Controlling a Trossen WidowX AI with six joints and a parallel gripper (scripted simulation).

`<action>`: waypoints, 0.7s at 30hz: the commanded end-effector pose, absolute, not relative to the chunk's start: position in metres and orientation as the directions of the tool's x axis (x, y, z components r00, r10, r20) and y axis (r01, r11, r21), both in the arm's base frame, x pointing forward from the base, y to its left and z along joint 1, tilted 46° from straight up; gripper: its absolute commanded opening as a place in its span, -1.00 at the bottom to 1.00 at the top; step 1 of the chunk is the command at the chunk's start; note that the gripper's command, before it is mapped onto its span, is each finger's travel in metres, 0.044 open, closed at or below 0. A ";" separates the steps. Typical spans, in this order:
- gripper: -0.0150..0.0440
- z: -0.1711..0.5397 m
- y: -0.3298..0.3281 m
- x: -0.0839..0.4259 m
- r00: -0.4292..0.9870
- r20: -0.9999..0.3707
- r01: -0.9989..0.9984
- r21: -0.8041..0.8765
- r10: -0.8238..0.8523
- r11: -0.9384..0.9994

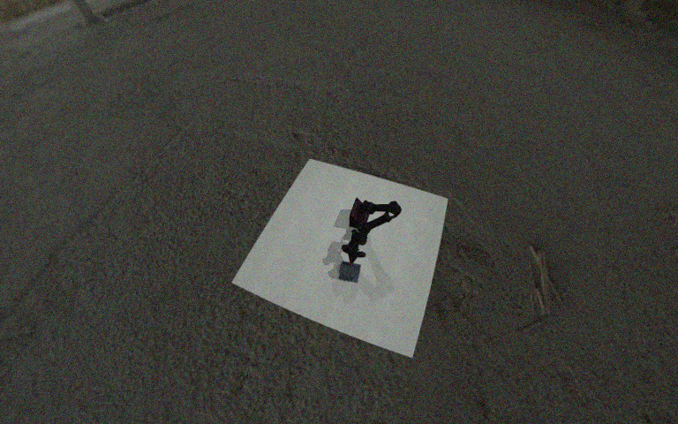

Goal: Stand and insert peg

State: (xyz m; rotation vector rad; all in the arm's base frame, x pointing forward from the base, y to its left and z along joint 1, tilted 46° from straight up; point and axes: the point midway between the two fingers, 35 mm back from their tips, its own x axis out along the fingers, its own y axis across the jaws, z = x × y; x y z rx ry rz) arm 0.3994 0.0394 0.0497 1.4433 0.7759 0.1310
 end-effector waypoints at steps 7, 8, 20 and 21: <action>-0.14 0.050 0.039 0.399 0.754 -0.396 0.365 0.916 0.524 0.166; -0.05 0.050 0.039 0.399 0.754 -0.396 0.365 0.916 0.524 0.166; 1.00 0.051 0.037 0.397 0.754 -0.396 0.365 0.916 0.524 0.167; 1.00 0.052 0.036 0.396 0.754 -0.396 0.366 0.916 0.523 0.167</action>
